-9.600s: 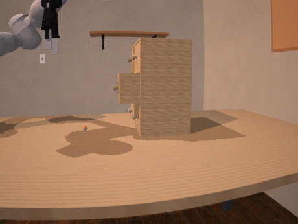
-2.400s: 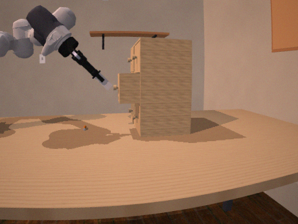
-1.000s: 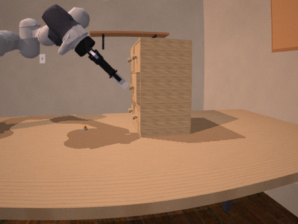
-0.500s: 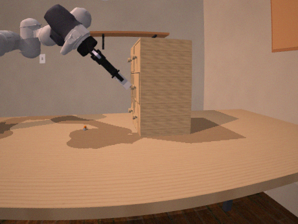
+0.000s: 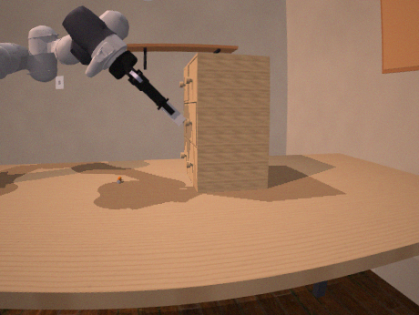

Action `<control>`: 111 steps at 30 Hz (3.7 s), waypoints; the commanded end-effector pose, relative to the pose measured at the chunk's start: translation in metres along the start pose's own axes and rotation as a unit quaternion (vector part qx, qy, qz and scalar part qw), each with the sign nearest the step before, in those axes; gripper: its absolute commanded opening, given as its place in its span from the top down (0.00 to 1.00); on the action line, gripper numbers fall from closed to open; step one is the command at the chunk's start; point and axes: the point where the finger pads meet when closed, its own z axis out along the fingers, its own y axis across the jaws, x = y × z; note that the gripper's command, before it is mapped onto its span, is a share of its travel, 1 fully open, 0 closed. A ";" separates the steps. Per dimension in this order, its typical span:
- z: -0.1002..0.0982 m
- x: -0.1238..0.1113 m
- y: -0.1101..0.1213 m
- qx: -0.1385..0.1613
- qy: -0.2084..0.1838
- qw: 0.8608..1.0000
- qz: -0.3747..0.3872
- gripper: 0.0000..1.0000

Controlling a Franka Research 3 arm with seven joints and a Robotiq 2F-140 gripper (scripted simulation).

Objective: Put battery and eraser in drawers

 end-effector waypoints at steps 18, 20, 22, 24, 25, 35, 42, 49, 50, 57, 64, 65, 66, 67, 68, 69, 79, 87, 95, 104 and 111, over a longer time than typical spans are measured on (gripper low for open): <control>0.001 0.000 0.000 0.000 0.000 1.000 0.003 1.00; 0.001 0.000 0.000 0.000 0.000 1.000 0.003 1.00; 0.001 0.000 0.000 0.000 0.000 1.000 0.003 1.00; 0.001 0.000 0.000 0.000 0.000 1.000 0.003 1.00; 0.001 0.000 0.000 0.000 0.000 1.000 0.003 1.00; 0.001 0.000 0.000 0.000 0.000 1.000 0.003 1.00; 0.001 0.000 0.000 0.000 0.000 1.000 0.003 1.00; -0.002 0.002 0.000 0.000 0.000 1.000 0.003 1.00; -0.004 0.004 0.000 0.000 0.000 1.000 0.003 1.00; -0.020 0.021 0.000 0.000 0.000 1.000 0.003 1.00; -0.034 0.035 0.000 0.000 0.000 1.000 0.003 1.00; -0.034 0.035 0.000 0.000 0.000 1.000 0.003 1.00; -0.035 0.035 0.000 0.000 0.000 1.000 0.003 1.00; -0.035 0.035 0.000 0.000 0.000 1.000 0.003 1.00; -0.036 0.036 0.000 0.000 0.000 1.000 0.003 1.00; -0.038 0.037 0.000 0.000 0.000 1.000 0.003 1.00; -0.073 0.052 0.000 0.000 0.000 1.000 0.003 1.00; -0.084 0.056 0.000 0.000 0.000 1.000 0.003 1.00; -0.088 0.056 0.000 0.000 0.011 1.000 0.003 1.00; -0.112 0.057 0.000 0.000 0.077 0.997 0.003 1.00; -0.136 0.057 0.000 0.000 0.143 0.990 0.003 1.00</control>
